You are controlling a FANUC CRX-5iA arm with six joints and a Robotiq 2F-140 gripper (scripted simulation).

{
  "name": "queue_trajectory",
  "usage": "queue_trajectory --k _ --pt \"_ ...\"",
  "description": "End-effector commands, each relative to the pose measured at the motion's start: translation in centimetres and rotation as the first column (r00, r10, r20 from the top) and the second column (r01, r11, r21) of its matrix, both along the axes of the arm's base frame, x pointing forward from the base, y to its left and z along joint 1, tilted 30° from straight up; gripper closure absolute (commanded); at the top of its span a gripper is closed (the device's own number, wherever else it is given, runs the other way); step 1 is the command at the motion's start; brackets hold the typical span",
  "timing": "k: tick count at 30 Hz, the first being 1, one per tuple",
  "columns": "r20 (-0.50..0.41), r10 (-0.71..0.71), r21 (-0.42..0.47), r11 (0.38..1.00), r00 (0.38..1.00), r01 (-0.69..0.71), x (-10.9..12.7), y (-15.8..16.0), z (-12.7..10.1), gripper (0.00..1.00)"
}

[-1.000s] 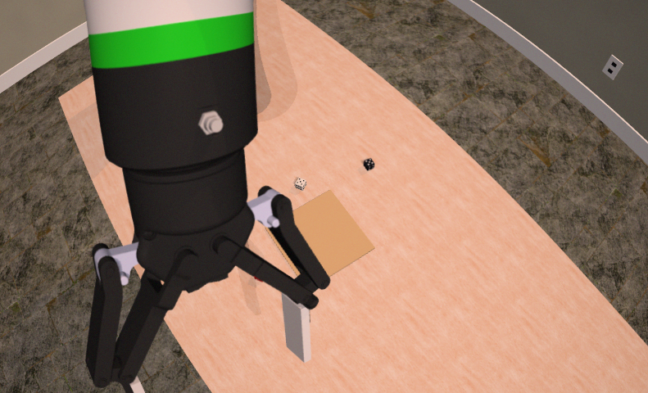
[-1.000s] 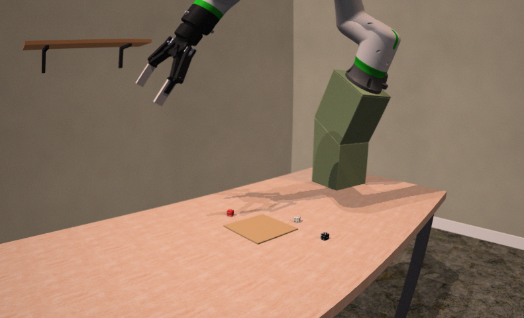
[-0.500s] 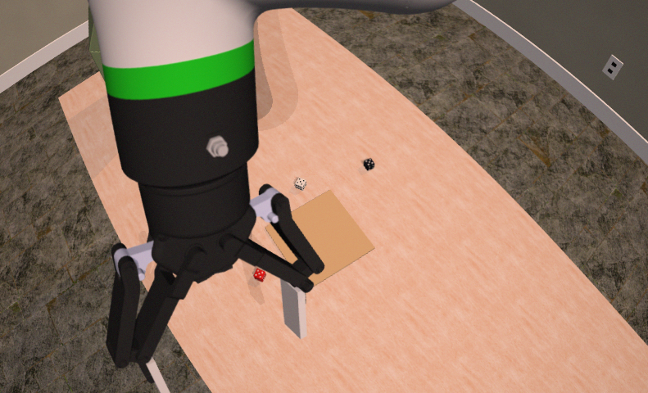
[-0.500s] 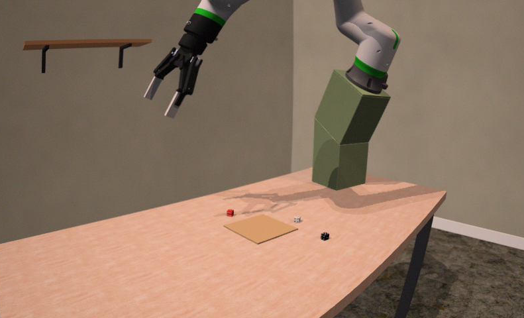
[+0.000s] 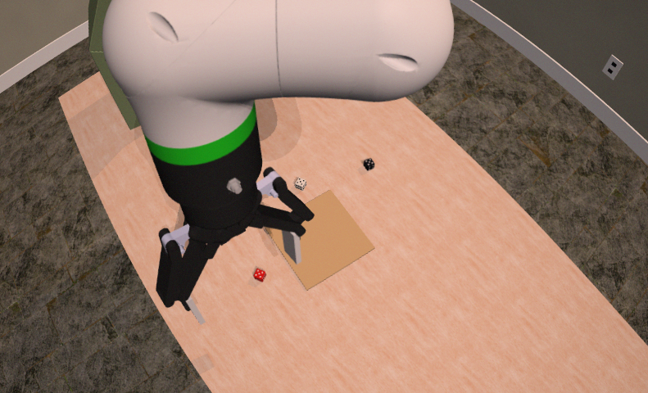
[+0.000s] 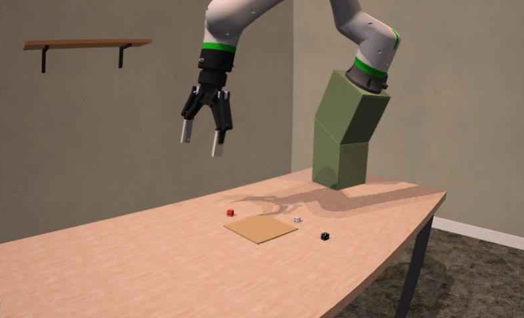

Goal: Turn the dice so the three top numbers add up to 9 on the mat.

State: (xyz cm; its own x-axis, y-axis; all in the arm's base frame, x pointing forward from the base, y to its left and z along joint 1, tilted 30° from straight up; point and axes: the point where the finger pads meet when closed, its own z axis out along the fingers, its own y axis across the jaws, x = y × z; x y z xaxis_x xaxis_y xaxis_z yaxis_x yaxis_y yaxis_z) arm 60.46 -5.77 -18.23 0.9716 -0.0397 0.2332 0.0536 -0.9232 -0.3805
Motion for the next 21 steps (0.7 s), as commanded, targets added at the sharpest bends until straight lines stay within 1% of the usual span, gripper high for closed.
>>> queue_trajectory --k 1,2,3,5,21 --pt "-0.079 0.053 0.078 0.996 0.995 -0.047 -3.6 4.0 -2.3 0.00" --pt "-0.079 0.053 0.078 0.996 0.995 -0.047 -3.6 4.0 -2.3 0.00" --pt "-0.102 0.070 0.103 0.993 0.992 -0.060 -4.7 5.2 -2.8 0.00" --pt "-0.106 0.073 0.108 0.992 0.992 -0.062 -4.9 5.4 -2.9 0.00" --pt "-0.106 0.073 0.108 0.992 0.992 -0.062 -4.9 5.5 -3.0 0.00"
